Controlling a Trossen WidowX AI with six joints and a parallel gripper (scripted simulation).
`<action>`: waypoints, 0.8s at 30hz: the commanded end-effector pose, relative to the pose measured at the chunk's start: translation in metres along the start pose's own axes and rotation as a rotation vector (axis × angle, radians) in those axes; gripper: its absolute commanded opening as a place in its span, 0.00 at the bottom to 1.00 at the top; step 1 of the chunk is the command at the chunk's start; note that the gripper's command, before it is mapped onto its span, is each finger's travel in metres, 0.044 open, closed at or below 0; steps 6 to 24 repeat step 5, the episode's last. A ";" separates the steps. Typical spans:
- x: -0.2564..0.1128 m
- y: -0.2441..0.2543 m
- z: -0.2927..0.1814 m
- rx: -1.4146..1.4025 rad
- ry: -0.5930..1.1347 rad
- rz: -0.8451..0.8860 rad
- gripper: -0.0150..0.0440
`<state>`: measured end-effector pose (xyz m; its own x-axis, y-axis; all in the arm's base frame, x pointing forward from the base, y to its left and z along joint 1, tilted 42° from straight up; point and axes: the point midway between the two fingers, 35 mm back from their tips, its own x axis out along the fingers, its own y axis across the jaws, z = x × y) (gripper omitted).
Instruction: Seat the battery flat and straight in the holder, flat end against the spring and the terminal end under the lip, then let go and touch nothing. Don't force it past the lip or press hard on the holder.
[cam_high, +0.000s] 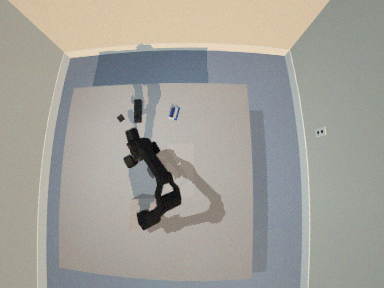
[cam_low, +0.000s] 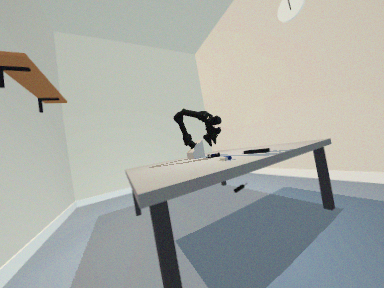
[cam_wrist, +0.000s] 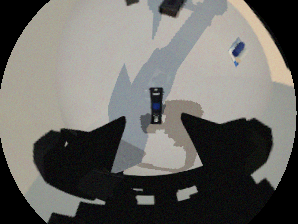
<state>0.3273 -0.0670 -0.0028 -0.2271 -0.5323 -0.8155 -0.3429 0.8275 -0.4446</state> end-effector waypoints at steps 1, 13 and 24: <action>0.000 0.001 0.000 0.004 0.001 0.004 1.00; 0.000 0.001 0.000 0.004 0.001 0.004 1.00; 0.000 0.001 0.000 0.004 0.001 0.004 1.00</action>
